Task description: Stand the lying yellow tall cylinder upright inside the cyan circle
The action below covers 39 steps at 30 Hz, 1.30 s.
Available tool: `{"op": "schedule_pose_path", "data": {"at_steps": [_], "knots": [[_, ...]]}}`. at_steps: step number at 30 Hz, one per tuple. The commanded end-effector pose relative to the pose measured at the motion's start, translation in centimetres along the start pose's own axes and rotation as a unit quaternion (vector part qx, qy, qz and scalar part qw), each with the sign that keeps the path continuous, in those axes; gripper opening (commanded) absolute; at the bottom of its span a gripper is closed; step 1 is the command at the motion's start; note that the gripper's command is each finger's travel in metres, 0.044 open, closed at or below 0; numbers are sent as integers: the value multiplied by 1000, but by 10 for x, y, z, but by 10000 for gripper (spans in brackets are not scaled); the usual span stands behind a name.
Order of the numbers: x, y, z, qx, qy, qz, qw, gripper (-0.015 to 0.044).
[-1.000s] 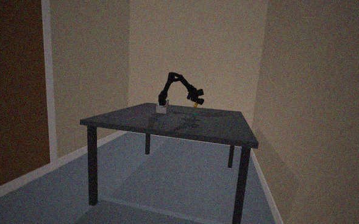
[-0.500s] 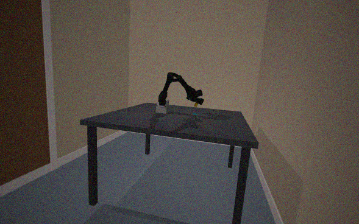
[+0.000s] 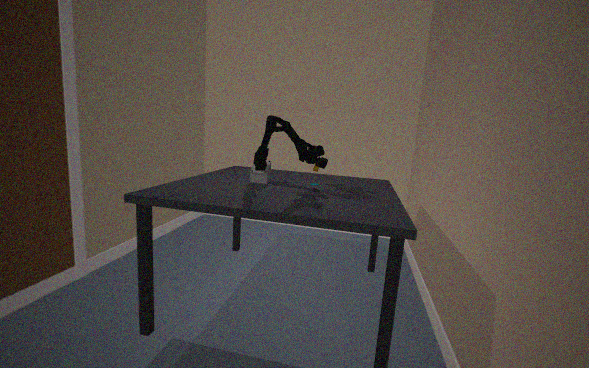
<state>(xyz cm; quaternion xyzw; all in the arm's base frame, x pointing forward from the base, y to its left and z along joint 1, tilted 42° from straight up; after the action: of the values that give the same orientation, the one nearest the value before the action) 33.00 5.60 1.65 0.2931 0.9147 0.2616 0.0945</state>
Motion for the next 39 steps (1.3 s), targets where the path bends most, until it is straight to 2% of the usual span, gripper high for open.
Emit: {"op": "schedule_pose_path", "data": {"at_steps": [1, 39], "knots": [[1, 1, -5, -20, -3, -11, 1000, 105], [9, -10, -30, -135, -26, -77, 987, 105]]}}
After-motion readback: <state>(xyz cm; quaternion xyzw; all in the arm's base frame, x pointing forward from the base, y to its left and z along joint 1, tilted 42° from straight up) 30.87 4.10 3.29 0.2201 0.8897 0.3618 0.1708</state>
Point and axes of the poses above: the point midway between the two fingers, 35 mm back from their tips, its own z axis out along the fingers, its own x axis across the jaws, y = z × x, the point moved 6 cm from there along -z, back along the fingers, and after that the axes turned 10 degrees about z, right-handed, at the moved point
